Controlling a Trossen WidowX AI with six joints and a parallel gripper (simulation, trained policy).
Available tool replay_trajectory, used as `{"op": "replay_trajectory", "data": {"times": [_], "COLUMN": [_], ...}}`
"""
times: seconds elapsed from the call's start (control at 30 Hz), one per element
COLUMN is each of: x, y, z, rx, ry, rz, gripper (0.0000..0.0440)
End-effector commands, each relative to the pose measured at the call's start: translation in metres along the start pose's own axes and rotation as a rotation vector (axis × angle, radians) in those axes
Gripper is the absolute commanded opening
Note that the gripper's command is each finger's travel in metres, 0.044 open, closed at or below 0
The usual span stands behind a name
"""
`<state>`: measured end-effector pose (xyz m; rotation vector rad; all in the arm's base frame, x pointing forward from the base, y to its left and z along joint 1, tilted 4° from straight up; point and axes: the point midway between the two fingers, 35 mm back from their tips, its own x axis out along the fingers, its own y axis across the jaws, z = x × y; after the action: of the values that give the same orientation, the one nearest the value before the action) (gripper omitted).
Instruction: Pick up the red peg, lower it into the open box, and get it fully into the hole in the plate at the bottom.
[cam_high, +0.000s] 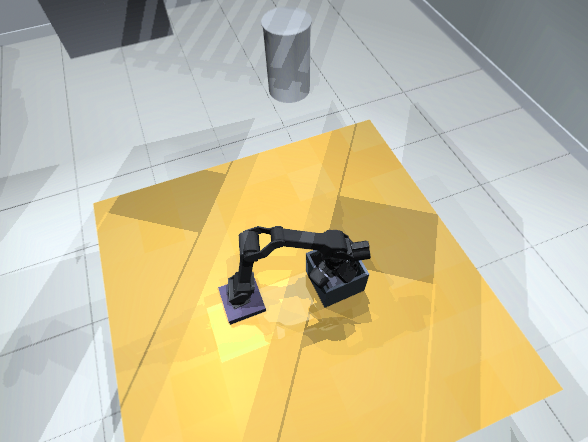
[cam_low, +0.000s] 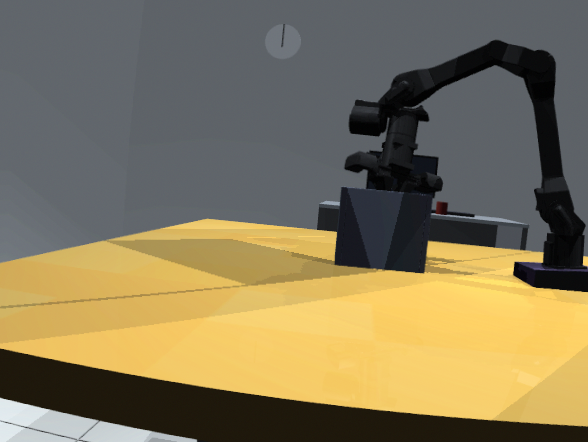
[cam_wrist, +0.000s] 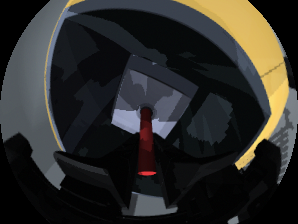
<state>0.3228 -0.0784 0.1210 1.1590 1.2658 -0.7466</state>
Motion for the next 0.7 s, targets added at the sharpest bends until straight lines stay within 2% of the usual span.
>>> {"op": "replay_trajectory", "data": {"times": [0.0,0.1,0.33,0.67], "x": [0.011,0.018,0.03,0.015], "y": [-0.001,0.0,-0.005,-0.003], "z": [-0.001,0.0,-0.001,0.01], "rx": [-0.023,-0.041,-0.064,-0.052], "ry": [0.014,0.015,0.029,0.05], "rz": [-0.011,-0.017,-0.051,-0.038], "gripper": [0.0,0.0009,0.0157,0.0156]}}
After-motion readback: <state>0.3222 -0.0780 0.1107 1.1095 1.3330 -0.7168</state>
